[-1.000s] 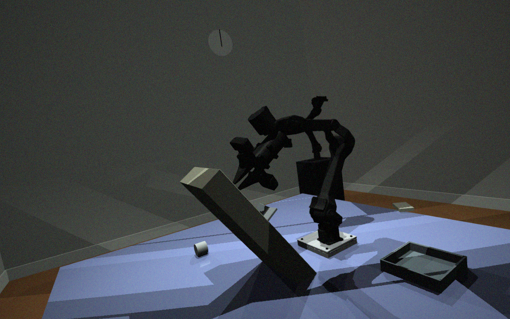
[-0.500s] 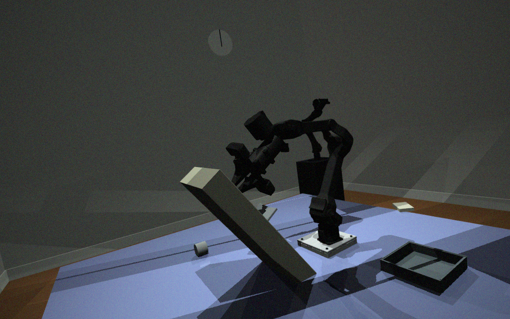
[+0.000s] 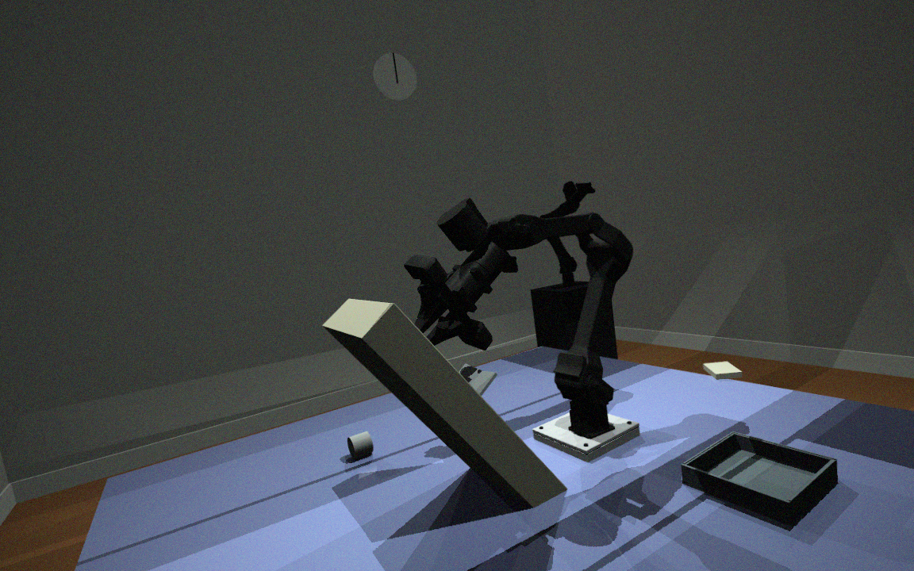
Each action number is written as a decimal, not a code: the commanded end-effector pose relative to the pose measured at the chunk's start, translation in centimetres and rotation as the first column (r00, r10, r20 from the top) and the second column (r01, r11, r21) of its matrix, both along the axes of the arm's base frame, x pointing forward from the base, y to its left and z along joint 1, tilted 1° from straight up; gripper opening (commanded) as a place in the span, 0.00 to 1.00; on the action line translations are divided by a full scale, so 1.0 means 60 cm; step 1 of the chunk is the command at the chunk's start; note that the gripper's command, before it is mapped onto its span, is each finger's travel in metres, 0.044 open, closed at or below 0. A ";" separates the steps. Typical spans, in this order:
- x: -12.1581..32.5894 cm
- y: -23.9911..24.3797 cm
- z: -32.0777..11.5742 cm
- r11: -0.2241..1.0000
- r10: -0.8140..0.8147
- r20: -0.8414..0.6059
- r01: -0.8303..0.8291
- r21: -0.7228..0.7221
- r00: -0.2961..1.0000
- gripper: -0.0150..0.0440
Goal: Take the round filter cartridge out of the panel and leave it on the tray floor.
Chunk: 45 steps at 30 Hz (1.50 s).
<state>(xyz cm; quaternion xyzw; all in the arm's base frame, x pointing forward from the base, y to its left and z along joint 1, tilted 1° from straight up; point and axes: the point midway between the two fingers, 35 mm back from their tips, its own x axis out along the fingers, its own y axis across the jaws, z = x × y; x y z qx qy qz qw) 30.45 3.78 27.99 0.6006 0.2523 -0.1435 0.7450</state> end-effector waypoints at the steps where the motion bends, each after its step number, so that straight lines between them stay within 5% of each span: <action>1: 0.001 0.000 0.001 1.000 0.002 0.002 -0.002 0.000 1.000 0.43; 45: 0.026 0.003 -0.016 1.000 0.001 0.003 -0.001 0.000 1.000 0.43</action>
